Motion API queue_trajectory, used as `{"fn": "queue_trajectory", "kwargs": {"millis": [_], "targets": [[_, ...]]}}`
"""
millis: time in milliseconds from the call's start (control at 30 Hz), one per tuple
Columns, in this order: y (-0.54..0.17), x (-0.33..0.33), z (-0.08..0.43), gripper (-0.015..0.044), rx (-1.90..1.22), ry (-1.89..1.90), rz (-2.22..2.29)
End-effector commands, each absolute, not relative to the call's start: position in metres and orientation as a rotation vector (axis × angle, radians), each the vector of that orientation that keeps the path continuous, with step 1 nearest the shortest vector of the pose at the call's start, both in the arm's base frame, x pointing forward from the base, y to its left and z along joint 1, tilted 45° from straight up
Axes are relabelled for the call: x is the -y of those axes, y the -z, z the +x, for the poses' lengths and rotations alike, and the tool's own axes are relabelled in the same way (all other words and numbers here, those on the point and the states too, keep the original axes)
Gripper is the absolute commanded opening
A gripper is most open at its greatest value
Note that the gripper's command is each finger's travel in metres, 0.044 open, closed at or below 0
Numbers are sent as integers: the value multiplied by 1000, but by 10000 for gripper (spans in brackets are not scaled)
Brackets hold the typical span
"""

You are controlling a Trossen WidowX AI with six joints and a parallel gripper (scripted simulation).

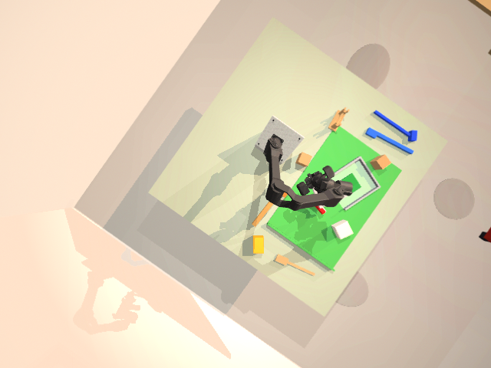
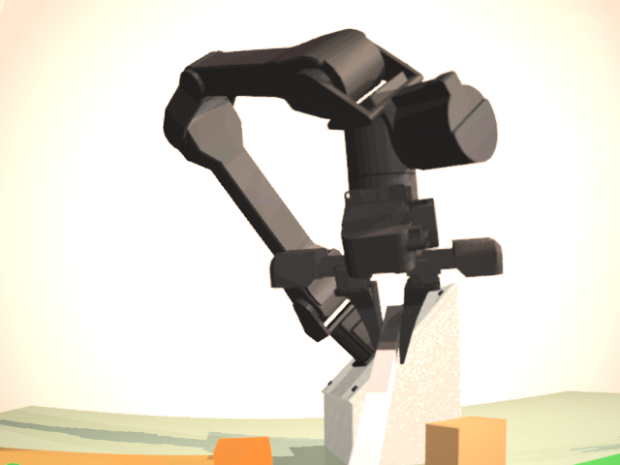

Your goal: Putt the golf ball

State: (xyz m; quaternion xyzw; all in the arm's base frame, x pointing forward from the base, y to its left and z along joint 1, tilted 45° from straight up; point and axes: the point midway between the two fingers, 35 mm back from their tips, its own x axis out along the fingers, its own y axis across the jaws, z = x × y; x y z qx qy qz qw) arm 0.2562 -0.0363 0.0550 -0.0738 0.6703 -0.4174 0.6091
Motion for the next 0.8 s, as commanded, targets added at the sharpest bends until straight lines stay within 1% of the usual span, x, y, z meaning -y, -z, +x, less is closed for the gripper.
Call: {"fn": "queue_trajectory", "kwargs": {"millis": [0,233,533,767], "targets": [[-35,14,264,0,-1542,969,-169],[-41,8,265,0,-1543,967,-168],[-76,-28,265,0,-1544,967,-167],[-70,-22,264,0,-1552,965,-177]]}}
